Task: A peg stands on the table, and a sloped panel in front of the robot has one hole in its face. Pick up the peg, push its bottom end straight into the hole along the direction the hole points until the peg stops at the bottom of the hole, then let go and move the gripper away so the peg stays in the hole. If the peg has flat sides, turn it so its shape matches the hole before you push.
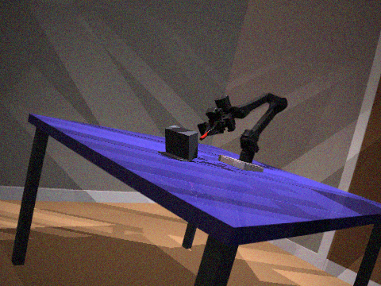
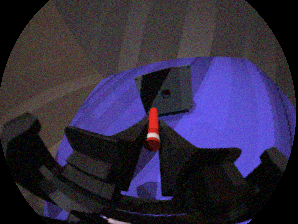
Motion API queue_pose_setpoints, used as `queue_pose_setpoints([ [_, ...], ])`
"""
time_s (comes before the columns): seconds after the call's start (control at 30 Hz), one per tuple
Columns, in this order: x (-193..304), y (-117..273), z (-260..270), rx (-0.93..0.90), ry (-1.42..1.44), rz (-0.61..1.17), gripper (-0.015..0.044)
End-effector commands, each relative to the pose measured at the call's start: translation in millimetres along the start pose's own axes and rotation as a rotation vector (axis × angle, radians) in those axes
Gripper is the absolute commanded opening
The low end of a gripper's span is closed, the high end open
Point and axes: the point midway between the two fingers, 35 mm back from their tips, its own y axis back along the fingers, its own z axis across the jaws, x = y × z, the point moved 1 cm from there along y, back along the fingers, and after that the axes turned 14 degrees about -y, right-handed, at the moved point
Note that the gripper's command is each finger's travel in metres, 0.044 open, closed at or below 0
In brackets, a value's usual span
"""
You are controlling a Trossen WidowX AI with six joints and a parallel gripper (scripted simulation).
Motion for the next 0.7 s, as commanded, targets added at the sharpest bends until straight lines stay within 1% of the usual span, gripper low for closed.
queue_pose_setpoints([
  [0.0,1.0,2.2,-3.2,-0.004,0.015,-0.02,0.0],
  [0.37,1.0,8.4,-10.4,-0.008,0.05,-0.079,0.0],
  [0.67,-1.0,4.3,-11.5,-0.008,0.057,-0.089,0.0],
])
